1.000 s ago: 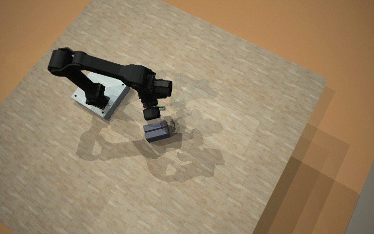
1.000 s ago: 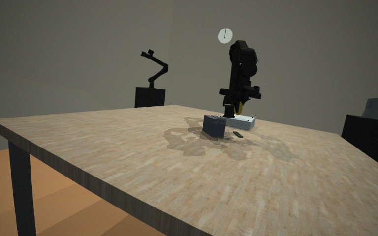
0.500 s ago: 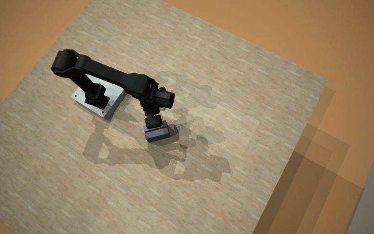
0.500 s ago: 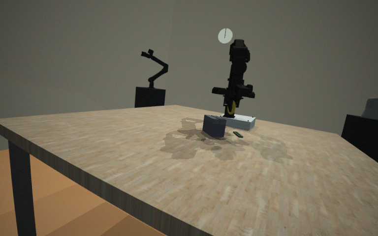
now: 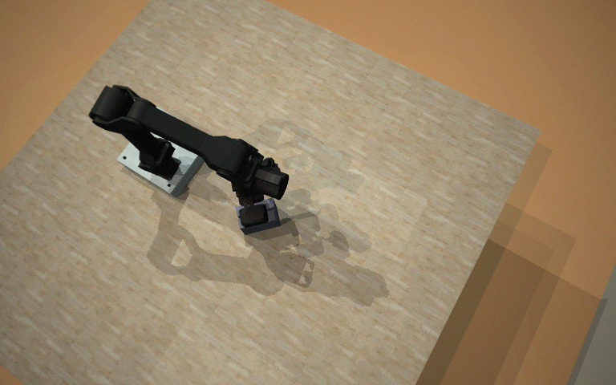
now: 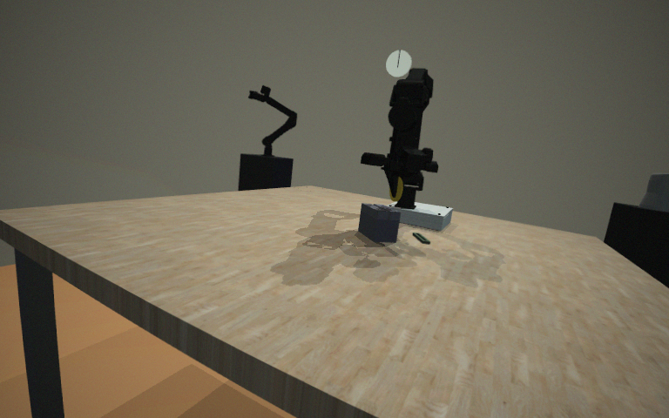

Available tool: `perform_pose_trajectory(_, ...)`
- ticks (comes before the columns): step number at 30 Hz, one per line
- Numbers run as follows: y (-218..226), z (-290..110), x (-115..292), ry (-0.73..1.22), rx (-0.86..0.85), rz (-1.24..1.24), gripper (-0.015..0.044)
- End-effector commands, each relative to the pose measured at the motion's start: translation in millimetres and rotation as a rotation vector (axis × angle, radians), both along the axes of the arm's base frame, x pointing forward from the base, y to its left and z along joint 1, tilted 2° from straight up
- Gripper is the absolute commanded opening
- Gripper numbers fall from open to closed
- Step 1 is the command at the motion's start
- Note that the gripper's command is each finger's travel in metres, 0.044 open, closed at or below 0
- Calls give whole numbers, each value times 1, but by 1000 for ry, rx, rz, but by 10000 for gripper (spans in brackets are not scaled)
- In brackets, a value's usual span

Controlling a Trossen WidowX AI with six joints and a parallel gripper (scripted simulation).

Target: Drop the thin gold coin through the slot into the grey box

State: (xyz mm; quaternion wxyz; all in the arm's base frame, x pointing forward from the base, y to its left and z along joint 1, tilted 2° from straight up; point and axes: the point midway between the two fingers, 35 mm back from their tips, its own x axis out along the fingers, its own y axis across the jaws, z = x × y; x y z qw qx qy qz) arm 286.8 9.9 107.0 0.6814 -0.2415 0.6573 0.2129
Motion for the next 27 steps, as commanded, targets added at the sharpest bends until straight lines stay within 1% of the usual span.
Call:
perform_pose_trajectory(1,-8,3,7,-7,4,8,0)
perform_pose_trajectory(11,-29,3,16,-5,2,20,0)
perform_pose_trajectory(27,-26,1,13,2,-1,12,0)
